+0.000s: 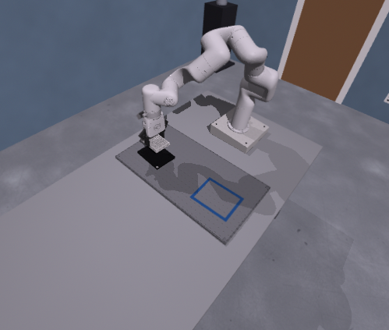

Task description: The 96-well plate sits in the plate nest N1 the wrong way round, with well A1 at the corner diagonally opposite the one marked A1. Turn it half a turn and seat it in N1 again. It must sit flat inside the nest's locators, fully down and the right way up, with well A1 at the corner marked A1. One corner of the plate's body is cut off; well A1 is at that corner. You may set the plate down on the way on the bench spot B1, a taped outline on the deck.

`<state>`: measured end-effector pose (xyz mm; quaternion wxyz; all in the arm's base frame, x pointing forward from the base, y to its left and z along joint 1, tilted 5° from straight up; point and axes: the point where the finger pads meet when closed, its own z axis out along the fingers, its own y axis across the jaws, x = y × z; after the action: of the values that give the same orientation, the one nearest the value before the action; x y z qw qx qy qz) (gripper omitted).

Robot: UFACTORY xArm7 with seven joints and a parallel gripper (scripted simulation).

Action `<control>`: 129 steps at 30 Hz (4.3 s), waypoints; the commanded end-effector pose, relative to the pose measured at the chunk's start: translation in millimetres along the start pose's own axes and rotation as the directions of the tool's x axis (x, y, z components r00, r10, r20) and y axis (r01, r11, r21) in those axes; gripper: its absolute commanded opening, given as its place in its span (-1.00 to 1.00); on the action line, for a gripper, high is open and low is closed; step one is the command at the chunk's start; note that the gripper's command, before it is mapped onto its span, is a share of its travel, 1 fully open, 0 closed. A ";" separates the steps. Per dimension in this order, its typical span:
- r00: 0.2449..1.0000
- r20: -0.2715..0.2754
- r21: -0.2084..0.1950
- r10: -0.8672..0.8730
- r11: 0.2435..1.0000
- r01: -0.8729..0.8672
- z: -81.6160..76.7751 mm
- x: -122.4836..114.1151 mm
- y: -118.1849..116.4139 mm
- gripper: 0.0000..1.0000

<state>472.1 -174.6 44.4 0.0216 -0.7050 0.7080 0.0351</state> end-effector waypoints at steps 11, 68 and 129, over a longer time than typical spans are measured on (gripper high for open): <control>1.000 -0.001 0.004 0.000 1.000 0.000 9.8 0.5 -1.3 -1.00; 1.000 -0.002 0.004 0.000 1.000 0.000 66.3 0.5 -1.5 -1.00; 1.000 -0.002 0.004 0.000 1.000 0.000 75.2 0.5 -1.5 -1.00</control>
<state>470.6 -168.1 -31.9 0.0216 -0.7049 0.7081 0.0351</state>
